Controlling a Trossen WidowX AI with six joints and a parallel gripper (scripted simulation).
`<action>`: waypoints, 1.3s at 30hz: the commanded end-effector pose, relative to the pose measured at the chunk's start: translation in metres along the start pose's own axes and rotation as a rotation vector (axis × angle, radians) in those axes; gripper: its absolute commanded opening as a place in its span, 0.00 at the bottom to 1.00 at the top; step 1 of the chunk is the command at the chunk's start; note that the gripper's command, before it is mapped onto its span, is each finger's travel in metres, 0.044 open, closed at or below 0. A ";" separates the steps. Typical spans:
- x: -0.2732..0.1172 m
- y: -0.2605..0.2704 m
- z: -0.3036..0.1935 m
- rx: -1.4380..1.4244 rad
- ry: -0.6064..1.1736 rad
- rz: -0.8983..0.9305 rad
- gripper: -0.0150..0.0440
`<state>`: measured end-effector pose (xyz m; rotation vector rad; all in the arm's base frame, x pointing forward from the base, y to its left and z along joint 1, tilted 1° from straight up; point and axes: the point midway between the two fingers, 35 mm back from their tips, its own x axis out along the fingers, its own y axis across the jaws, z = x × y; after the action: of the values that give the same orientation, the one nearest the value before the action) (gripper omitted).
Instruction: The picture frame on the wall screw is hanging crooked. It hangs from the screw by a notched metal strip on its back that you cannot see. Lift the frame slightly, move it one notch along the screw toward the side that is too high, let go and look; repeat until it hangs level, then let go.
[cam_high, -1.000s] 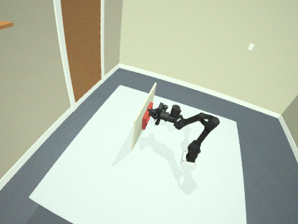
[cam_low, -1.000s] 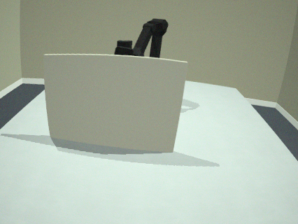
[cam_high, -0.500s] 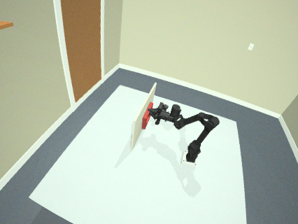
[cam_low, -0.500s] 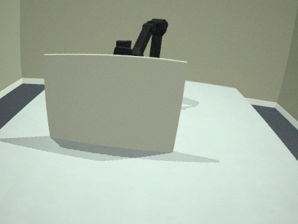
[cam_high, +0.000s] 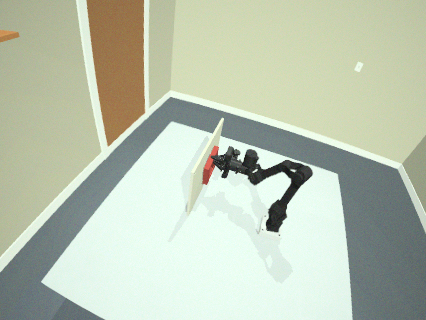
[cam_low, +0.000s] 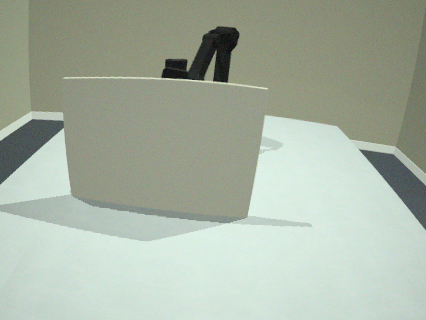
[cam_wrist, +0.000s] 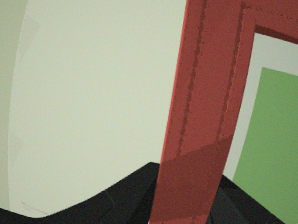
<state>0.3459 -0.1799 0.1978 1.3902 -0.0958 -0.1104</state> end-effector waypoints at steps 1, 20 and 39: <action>0.000 0.002 0.000 -0.004 0.003 0.011 0.25; 0.000 -0.003 0.000 -0.002 0.000 0.003 0.25; 0.000 -0.004 0.000 0.088 0.002 0.001 0.25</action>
<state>0.3457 -0.1804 0.1939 1.4513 -0.0998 -0.1060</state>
